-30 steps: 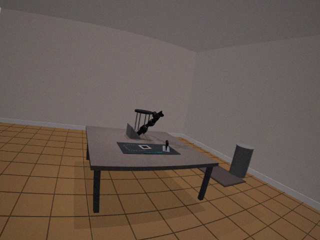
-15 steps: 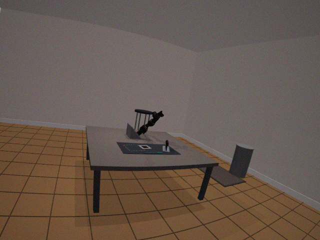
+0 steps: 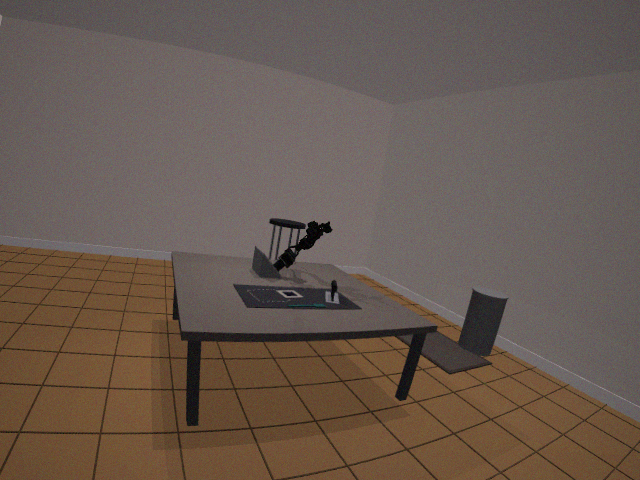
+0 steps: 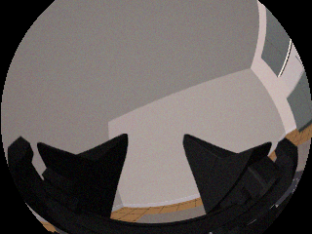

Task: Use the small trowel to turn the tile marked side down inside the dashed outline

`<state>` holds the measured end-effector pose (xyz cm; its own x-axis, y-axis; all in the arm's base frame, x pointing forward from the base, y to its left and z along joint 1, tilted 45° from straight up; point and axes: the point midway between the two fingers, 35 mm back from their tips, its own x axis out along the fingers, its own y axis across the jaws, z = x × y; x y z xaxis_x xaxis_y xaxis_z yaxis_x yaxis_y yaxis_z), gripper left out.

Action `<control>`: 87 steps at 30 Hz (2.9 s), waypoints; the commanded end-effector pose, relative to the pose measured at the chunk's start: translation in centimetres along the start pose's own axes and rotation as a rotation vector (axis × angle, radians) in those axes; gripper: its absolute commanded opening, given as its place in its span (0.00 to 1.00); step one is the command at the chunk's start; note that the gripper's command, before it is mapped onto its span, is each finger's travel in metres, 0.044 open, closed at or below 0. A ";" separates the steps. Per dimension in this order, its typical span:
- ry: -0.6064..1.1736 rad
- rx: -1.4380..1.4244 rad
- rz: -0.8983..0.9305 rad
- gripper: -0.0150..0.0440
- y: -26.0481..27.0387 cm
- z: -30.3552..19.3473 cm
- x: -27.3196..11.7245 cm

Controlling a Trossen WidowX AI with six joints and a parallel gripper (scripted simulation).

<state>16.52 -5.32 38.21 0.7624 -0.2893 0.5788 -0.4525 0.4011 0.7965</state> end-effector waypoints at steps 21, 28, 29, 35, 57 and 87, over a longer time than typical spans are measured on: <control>0.498 -0.287 -0.387 0.71 -5.9 -8.2 6.7; 0.691 -0.340 -0.468 0.71 -7.6 -11.3 7.6; 0.723 -0.342 -0.481 0.71 -7.8 -11.8 7.7; 0.912 -0.346 -0.554 0.71 -9.1 -14.8 8.0; 1.615 -0.219 -0.793 0.71 -12.3 -24.5 5.3; 2.088 0.089 -0.971 0.71 -12.9 -31.0 0.6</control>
<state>37.18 15.89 23.29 -0.0585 0.6960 -0.7156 0.2350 0.7063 0.6678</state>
